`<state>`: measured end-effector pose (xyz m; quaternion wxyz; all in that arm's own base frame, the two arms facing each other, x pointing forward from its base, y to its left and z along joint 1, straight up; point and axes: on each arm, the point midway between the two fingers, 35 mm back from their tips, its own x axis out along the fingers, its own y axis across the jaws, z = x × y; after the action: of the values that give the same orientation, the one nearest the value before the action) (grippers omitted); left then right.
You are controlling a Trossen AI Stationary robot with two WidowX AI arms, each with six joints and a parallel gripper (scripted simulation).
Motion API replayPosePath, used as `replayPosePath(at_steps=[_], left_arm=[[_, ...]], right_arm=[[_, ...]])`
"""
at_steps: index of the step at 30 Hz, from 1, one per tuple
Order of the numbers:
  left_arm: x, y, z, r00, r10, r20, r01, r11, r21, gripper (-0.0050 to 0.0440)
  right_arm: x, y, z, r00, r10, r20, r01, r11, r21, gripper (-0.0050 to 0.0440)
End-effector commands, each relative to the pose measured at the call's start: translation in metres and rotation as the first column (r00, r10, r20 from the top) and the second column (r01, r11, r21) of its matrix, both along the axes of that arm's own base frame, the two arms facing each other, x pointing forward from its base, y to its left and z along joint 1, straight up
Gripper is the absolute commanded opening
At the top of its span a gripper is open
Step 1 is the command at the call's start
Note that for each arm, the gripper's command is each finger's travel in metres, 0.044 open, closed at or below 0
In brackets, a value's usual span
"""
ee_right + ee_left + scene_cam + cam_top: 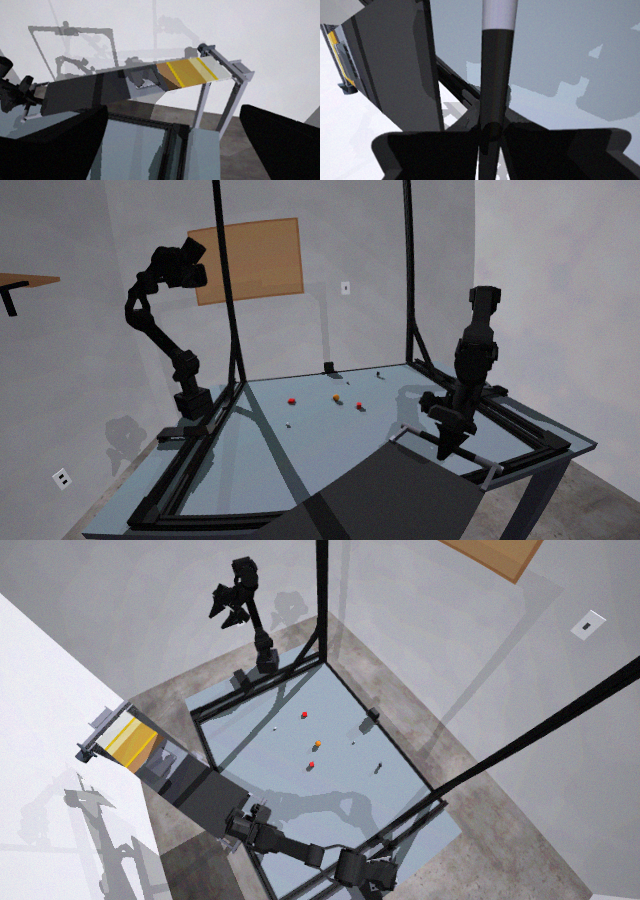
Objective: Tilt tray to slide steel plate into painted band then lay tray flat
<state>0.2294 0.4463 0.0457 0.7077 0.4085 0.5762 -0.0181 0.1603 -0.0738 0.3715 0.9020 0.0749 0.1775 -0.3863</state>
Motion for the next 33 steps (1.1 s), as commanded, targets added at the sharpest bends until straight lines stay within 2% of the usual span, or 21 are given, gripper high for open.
replayPosePath(at_steps=[1, 33], left_arm=[[0.001, 0.002, 0.021, 1.0, 0.001, 0.017, -0.002, 1.0, 0.027, 0.0], [0.002, 0.003, 0.043, 1.0, 0.001, 0.025, -0.002, 0.999, 0.037, 0.0]], right_arm=[[0.0, 0.0, 0.0, 1.0, -0.003, 0.003, 0.003, 1.0, 0.0, 0.044], [0.0, 0.0, 0.0, 1.0, -0.003, 0.003, 0.003, 1.0, 0.0, 0.044]])
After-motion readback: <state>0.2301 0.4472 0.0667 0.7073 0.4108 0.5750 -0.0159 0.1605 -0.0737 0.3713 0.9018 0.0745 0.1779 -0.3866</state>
